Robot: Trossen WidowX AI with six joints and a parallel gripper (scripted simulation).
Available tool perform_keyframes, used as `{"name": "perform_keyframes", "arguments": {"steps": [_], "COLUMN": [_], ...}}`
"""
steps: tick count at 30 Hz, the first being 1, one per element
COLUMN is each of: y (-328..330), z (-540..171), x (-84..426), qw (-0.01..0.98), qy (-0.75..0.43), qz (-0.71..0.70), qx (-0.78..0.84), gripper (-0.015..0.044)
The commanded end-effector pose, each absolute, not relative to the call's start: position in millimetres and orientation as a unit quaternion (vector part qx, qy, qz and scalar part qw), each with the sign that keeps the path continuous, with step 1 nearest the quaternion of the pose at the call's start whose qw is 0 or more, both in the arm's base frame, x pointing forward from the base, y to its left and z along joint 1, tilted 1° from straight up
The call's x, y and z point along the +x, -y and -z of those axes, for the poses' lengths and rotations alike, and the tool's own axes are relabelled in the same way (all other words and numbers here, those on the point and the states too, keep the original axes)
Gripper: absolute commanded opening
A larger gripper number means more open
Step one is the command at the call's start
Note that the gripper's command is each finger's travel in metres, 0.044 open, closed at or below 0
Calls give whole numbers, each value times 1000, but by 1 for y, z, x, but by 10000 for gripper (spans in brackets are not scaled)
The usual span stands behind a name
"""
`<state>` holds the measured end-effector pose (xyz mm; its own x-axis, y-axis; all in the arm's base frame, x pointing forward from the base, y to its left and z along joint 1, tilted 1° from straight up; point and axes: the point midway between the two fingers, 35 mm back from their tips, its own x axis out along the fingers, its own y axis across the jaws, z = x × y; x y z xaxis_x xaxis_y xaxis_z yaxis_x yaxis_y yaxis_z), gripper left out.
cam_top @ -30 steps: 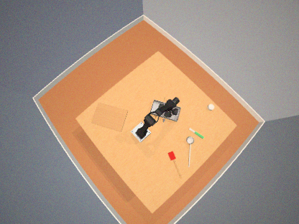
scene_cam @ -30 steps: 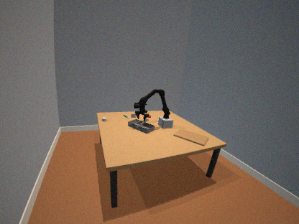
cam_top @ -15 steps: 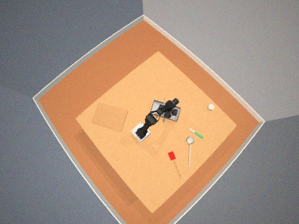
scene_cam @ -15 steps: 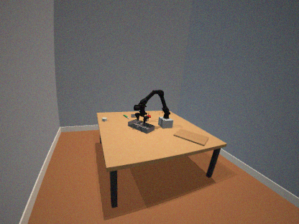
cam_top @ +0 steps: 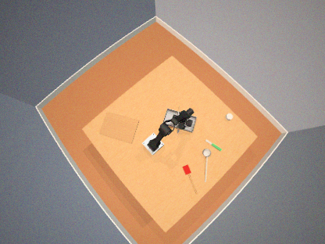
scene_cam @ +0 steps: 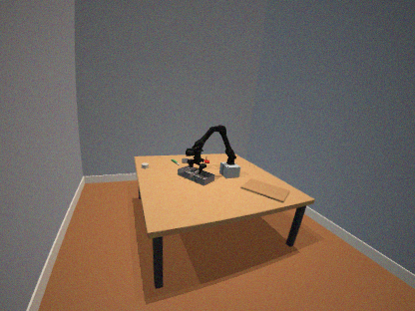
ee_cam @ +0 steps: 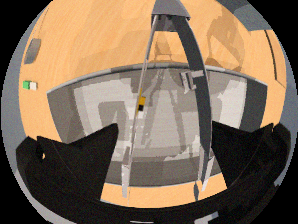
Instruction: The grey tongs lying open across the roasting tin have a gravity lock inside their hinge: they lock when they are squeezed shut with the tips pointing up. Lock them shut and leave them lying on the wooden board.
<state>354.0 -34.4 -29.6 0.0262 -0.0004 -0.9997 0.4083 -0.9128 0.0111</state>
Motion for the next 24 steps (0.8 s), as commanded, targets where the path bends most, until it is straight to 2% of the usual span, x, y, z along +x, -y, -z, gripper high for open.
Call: {"name": "perform_keyframes", "arguments": {"steps": [1,8,24], "y": [33,33,34], "z": [40,43,39], "x": [349,348,352], "qw": [148,148,149], "qy": [-151,-151,-146], "qz": [686,686,684], "qx": [696,696,699], "gripper": [440,440,333]}}
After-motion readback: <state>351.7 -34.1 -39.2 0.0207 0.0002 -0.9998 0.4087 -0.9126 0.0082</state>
